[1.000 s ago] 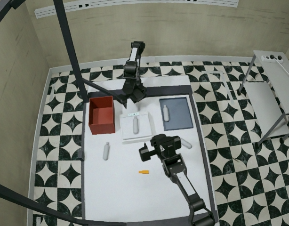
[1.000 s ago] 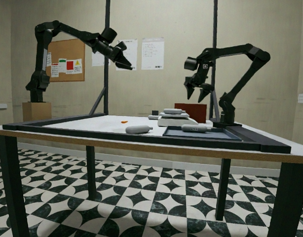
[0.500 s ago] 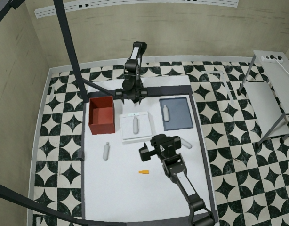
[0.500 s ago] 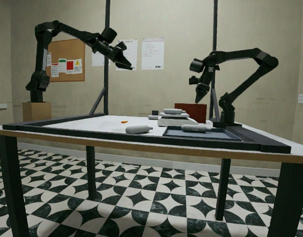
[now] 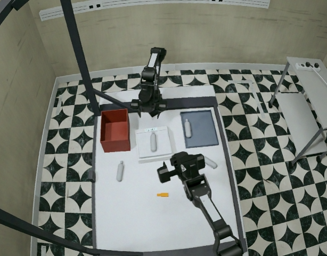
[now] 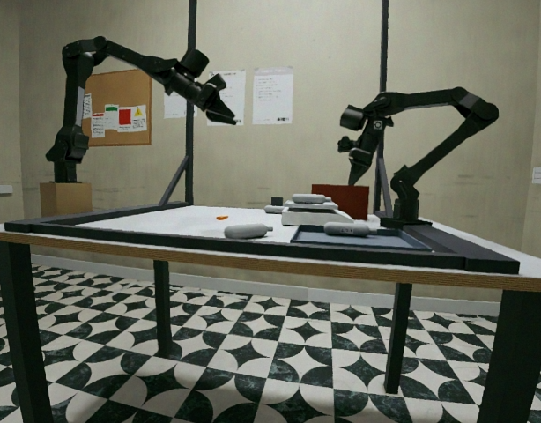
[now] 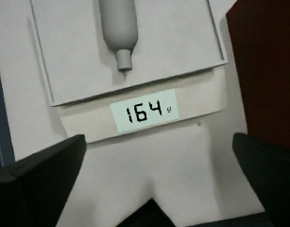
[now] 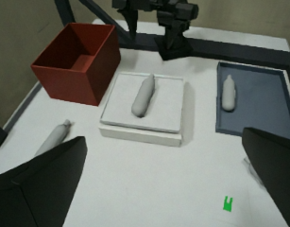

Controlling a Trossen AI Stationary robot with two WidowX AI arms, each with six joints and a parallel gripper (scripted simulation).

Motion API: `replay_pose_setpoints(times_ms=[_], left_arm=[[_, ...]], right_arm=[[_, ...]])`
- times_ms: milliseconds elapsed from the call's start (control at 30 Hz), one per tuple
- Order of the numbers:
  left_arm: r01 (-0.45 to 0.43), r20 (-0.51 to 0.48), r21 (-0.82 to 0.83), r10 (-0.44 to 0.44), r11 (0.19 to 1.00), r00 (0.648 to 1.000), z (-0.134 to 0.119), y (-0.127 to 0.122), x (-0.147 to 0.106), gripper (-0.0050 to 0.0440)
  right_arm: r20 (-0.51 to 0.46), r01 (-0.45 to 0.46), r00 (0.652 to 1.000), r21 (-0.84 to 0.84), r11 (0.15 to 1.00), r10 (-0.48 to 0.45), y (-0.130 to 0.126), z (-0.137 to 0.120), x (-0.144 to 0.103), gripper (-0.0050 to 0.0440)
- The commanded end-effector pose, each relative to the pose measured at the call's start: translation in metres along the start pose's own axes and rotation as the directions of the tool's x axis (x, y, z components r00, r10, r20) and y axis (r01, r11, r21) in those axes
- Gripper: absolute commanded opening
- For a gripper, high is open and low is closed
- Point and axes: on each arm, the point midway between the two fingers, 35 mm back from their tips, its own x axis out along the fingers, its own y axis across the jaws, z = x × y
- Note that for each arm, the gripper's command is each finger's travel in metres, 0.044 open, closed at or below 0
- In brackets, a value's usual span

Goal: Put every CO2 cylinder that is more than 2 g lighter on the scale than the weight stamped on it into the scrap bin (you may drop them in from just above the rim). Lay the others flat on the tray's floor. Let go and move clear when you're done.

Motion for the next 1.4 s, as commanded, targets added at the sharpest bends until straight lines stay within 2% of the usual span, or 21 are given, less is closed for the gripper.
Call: replay_pose_setpoints(times_ms=[0,33,100,300,600,667,867,1100,1300,1367], left_arm=[[0.003,0.002,0.006,-0.003,1.000,1.000,0.000,0.000,0.000,0.0416],[0.003,0.008,0.005,-0.003,1.000,1.000,0.003,0.000,-0.002,0.0392],[0.003,0.008,0.005,-0.003,1.000,1.000,0.003,0.000,-0.002,0.0392],[-0.002,-0.036,-0.014,0.001,1.000,0.999,0.021,0.002,-0.004,0.0252],[-0.022,-0.202,-0.067,0.008,0.997,0.979,0.069,0.016,0.014,0.0252],[-0.022,-0.202,-0.067,0.008,0.997,0.979,0.069,0.016,0.014,0.0252],[-0.030,-0.283,-0.096,0.001,0.995,0.959,0.092,0.026,0.034,0.0252],[-0.034,-0.316,-0.107,-0.002,0.994,0.949,0.101,0.031,0.044,0.0252],[-0.034,-0.316,-0.105,-0.001,0.994,0.949,0.101,0.030,0.044,0.0252],[-0.035,-0.340,-0.105,-0.003,0.994,0.940,0.093,0.030,0.051,0.0252]], right_arm=[[0.033,0.002,0.999,0.001,1.000,-0.002,0.000,0.012,-0.007,0.0440],[0.033,0.002,0.999,0.001,1.000,-0.002,0.000,0.012,-0.007,0.0440],[0.033,0.002,0.999,0.001,1.000,-0.002,0.000,0.012,-0.007,0.0440],[0.033,0.002,0.999,0.001,1.000,-0.002,0.000,0.012,-0.007,0.0440],[0.033,0.002,0.999,0.001,1.000,-0.002,0.000,0.012,-0.007,0.0440],[0.033,0.002,0.999,0.001,1.000,-0.002,0.000,0.012,-0.007,0.0440],[0.033,0.002,0.999,0.001,1.000,-0.002,0.000,0.012,-0.007,0.0440],[0.033,0.002,0.999,0.001,1.000,-0.002,0.000,0.012,-0.007,0.0440],[0.033,0.002,0.999,0.001,1.000,-0.002,0.000,0.012,-0.007,0.0440],[0.033,0.002,0.999,0.001,1.000,-0.002,0.000,0.012,-0.007,0.0440]])
